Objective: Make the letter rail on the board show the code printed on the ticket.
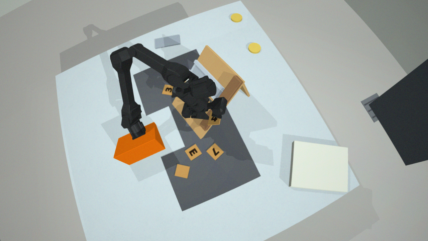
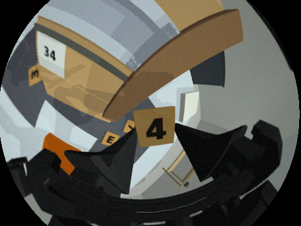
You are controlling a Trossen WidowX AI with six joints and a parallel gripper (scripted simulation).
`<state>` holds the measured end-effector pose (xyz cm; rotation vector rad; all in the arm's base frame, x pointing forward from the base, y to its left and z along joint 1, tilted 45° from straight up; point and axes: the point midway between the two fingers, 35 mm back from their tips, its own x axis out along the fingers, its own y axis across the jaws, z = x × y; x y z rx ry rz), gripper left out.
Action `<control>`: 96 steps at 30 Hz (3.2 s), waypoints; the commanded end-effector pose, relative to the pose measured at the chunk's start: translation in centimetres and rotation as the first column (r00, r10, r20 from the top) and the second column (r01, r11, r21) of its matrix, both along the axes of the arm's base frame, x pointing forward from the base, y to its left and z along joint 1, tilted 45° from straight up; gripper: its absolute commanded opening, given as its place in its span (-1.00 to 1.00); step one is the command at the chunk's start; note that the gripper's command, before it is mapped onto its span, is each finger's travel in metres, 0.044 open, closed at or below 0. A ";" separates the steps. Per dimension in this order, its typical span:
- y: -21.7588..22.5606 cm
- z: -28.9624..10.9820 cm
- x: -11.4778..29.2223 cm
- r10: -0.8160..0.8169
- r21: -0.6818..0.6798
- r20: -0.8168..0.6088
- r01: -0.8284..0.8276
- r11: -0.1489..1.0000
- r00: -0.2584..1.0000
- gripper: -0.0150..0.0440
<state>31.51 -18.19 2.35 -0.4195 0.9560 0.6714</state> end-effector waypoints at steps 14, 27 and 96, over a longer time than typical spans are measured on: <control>3.8 7.1 1.3 -0.310 0.125 0.024 0.305 0.944 0.950 -0.49; 7.4 12.4 1.4 -0.460 0.278 0.058 0.428 0.860 0.886 -0.49; 25.0 23.7 -1.2 -0.503 0.768 -0.225 0.470 0.436 0.834 -0.49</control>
